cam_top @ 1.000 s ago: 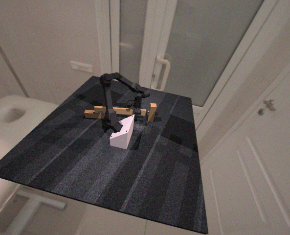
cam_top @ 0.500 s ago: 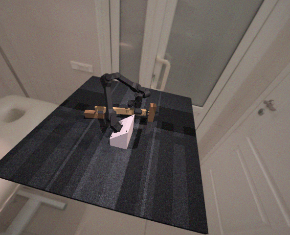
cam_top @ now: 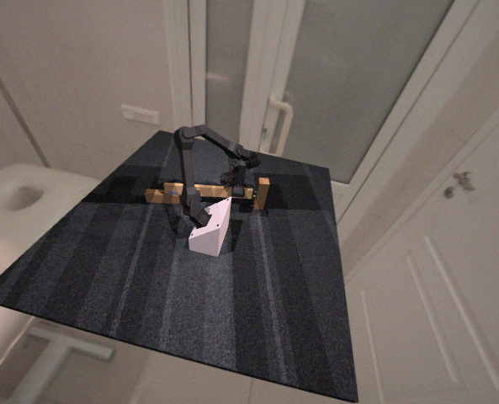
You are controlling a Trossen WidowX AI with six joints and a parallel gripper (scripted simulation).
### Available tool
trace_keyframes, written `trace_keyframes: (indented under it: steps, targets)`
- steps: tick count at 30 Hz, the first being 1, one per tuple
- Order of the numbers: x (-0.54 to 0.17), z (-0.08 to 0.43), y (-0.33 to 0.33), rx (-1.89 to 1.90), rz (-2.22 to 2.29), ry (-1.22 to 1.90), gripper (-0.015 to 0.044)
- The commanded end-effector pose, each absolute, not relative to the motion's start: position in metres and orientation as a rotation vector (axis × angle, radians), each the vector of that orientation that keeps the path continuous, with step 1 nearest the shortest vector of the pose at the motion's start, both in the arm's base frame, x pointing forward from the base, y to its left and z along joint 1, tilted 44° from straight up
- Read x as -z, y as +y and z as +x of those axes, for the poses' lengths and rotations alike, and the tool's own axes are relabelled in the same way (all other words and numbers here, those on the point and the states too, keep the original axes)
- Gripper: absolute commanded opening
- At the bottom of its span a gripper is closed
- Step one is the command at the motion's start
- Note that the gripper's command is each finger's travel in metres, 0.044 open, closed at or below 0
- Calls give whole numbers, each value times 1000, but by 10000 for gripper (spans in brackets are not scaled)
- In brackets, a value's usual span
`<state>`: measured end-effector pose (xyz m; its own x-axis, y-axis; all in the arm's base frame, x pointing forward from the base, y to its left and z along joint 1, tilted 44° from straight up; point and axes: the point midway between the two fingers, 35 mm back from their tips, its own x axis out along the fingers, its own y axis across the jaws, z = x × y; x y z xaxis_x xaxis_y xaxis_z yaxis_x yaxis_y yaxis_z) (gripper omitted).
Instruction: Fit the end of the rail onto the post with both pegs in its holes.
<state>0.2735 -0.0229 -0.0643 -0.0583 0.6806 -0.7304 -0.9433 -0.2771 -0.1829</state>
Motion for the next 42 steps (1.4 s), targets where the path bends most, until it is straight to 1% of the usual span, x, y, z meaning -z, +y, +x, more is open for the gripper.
trace_keyframes:
  steps: [1, 42]
  targets:
    - [64, 275, -26, -1648, -884, 411, 0]
    - [72, 280, -35, -1647, -885, 411, 0]
